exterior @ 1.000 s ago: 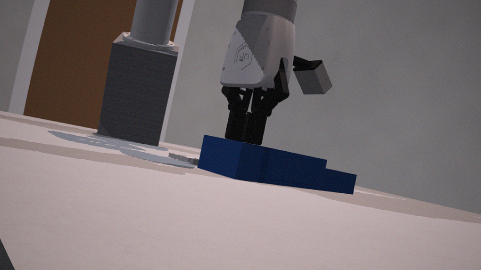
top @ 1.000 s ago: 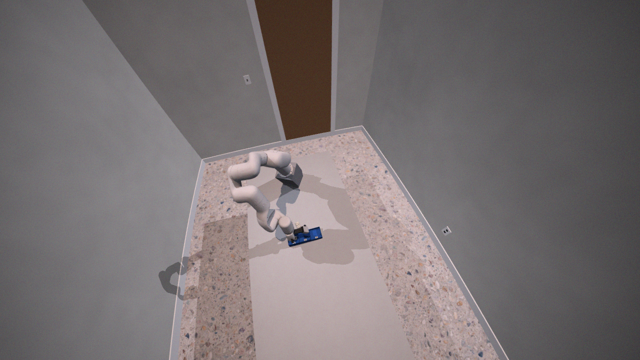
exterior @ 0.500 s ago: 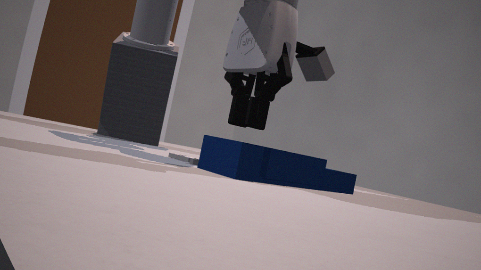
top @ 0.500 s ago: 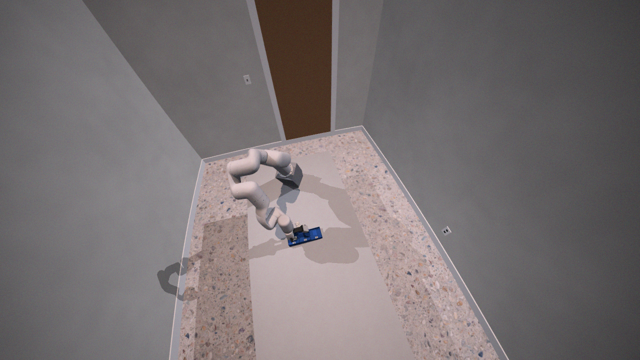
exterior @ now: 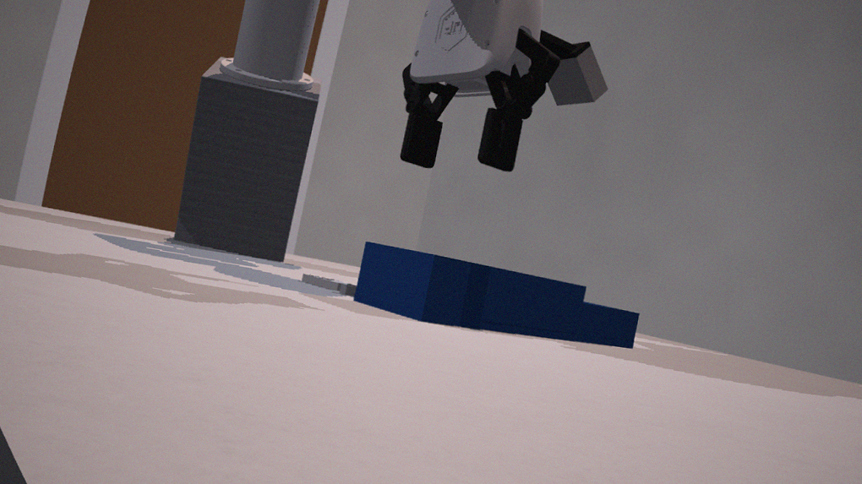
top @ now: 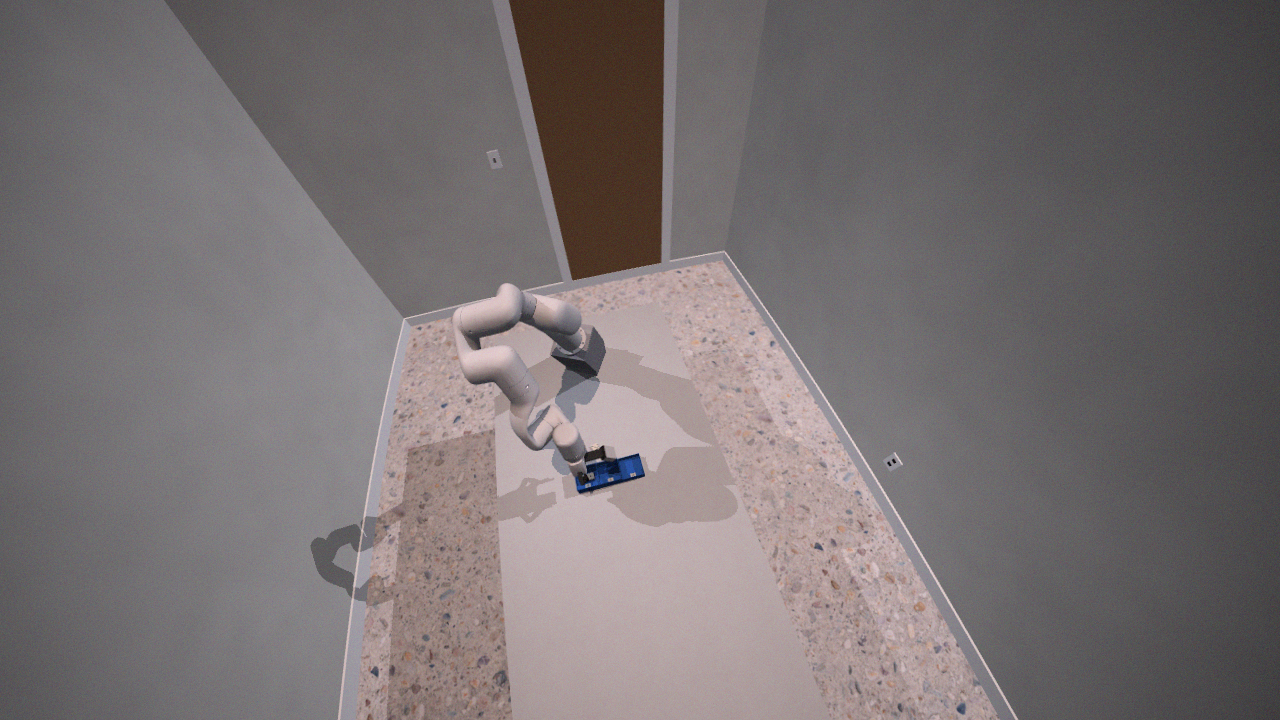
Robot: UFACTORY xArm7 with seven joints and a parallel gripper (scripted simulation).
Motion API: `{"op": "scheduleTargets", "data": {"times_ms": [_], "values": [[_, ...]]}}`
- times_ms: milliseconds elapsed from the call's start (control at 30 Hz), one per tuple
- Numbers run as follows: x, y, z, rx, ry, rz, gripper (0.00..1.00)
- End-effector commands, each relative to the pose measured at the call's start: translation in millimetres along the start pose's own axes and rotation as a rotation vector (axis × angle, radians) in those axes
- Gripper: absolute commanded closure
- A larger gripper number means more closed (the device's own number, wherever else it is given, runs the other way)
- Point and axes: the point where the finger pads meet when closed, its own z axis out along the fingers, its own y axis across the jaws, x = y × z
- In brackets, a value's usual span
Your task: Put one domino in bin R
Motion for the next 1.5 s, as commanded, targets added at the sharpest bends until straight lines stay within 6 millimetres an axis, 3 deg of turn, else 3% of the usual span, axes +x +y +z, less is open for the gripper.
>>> {"op": "scheduleTargets", "data": {"times_ms": [0, 500, 700, 1467], "values": [[0, 1, -19, 0.007, 0.008, -0.001, 0.0], [-1, 2, -79, 0.007, 0.008, -0.001, 0.0], [-1, 2, -95, 0.006, 0.008, -0.001, 0.0], [-1, 2, -95, 0.006, 0.008, -0.001, 0.0]]}}
